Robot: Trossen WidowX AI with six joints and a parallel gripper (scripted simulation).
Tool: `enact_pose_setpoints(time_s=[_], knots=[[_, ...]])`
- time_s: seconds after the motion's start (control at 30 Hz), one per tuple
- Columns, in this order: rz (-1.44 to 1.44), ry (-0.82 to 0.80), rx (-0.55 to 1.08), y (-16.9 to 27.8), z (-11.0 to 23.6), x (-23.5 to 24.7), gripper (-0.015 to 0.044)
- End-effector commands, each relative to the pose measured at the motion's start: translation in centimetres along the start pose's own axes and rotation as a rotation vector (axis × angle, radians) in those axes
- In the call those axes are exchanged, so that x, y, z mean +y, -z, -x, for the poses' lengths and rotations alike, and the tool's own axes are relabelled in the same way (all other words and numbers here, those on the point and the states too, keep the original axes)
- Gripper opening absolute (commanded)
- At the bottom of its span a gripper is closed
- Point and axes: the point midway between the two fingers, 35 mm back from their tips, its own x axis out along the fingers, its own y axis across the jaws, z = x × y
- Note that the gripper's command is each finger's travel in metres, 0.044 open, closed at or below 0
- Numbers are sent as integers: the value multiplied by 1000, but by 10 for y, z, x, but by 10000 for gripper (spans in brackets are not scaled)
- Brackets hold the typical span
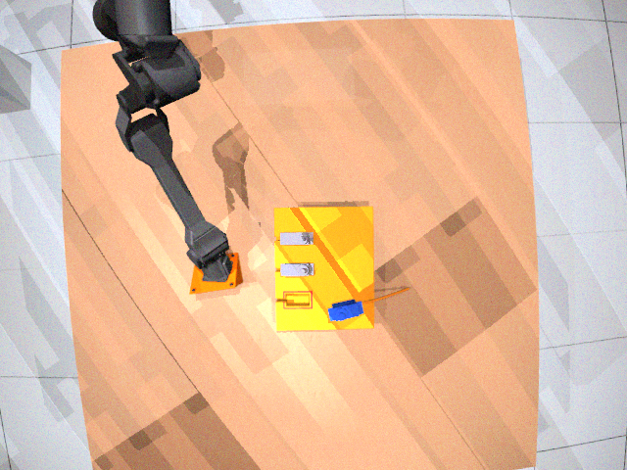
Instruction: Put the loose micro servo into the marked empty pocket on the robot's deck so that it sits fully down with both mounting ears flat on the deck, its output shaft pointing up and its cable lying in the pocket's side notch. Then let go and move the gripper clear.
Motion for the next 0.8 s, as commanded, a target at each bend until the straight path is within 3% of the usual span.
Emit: enact_pose_setpoints(time_s=[0.0, 0.77], knots=[[-99, -39, -51, -23, 6, 12, 440], [-512, -260, -250, -110, 37, 55, 440]])
